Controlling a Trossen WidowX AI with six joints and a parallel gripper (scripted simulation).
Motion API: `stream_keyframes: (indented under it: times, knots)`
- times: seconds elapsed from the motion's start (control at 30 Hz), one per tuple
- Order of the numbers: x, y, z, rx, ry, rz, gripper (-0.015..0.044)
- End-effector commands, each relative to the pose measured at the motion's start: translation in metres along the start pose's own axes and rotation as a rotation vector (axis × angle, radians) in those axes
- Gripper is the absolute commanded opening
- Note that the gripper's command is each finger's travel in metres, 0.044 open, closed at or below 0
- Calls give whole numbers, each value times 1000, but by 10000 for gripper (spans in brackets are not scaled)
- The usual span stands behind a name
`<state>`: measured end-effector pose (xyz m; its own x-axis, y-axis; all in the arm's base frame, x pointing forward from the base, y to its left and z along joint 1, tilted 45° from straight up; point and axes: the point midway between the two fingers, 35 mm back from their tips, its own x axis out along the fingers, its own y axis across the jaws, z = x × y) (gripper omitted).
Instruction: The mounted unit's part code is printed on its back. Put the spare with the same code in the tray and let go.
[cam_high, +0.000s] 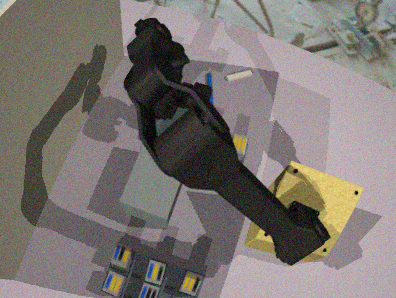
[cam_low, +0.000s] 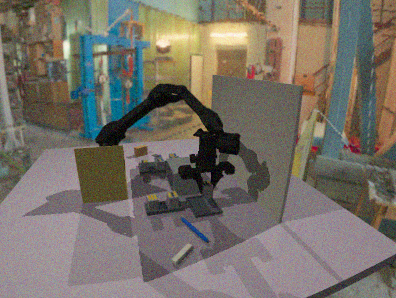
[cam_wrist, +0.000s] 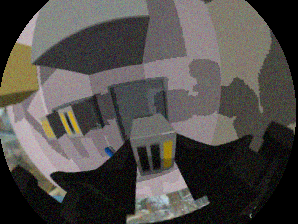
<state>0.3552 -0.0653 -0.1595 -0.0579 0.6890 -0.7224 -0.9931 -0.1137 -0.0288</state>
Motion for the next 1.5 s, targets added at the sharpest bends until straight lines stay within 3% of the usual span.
stream_keyframes:
  times: [0.0, 1.13, 1.47]
  knots:
    - [6, 1, 2, 5, -7, 0, 0]
    - [40, 7, 6, 4, -13, 1, 0]
    - [37, 5, 4, -1, -6, 1, 263]
